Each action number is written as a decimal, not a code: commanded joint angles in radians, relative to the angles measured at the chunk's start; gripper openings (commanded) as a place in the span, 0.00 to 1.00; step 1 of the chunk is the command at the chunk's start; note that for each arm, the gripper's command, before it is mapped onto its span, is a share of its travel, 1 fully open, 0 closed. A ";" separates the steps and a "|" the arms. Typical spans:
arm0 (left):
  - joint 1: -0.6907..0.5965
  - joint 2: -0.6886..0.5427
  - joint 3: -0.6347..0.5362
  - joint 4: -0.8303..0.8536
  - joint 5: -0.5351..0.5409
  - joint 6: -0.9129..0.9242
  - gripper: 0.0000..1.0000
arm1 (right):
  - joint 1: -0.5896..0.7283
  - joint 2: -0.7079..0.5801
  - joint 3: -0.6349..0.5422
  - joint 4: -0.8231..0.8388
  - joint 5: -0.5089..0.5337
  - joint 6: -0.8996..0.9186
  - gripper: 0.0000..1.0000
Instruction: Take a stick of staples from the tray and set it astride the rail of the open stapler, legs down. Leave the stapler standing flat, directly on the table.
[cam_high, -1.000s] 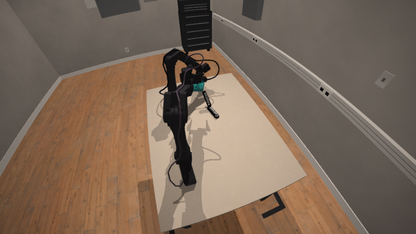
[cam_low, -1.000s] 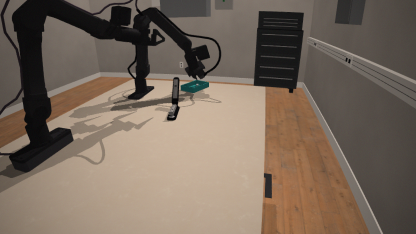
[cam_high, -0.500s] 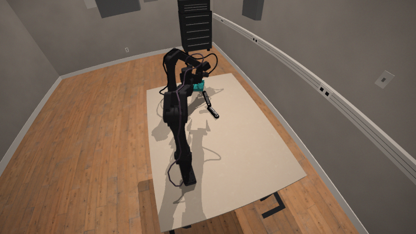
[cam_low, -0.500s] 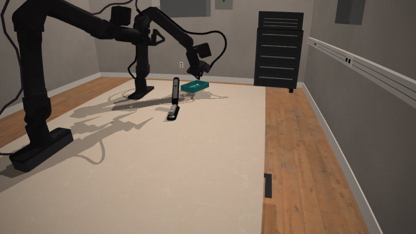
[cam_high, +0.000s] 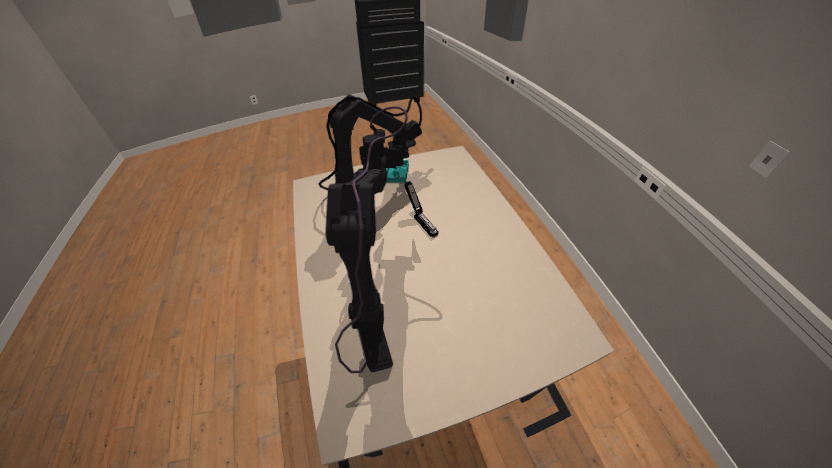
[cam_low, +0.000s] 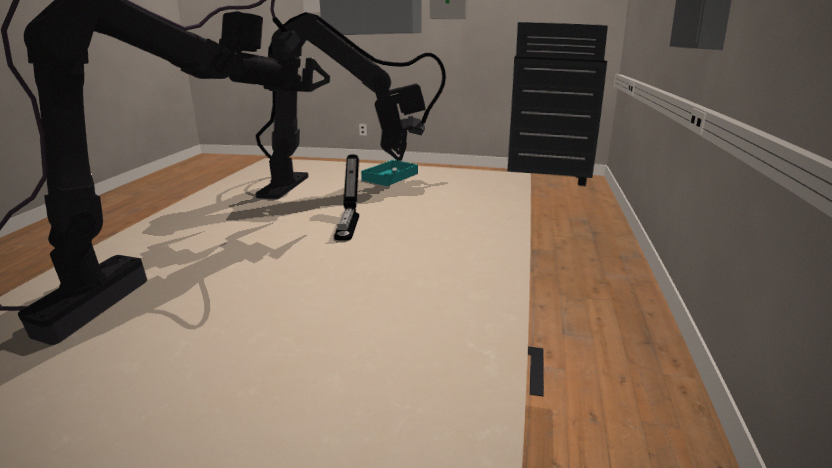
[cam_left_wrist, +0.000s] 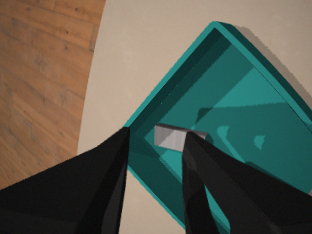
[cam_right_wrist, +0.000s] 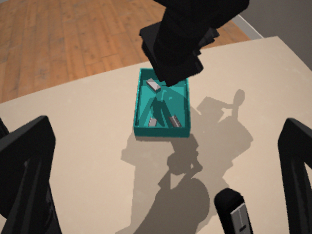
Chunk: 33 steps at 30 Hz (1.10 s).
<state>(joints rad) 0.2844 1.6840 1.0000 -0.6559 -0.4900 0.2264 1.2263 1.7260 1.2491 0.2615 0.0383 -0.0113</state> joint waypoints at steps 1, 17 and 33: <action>0.015 0.005 0.050 -0.041 0.028 -0.212 0.27 | 0.001 -0.018 0.003 0.007 0.002 -0.003 1.00; 0.037 0.026 0.112 -0.121 0.109 -0.797 0.27 | 0.001 -0.018 0.003 0.007 0.002 -0.003 1.00; 0.059 0.048 0.175 -0.200 0.190 -1.385 0.27 | 0.001 -0.018 0.003 0.007 0.002 -0.003 1.00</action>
<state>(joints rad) 0.3302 1.7298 1.1290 -0.8173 -0.3202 -0.9836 1.2263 1.7260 1.2491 0.2615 0.0383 -0.0113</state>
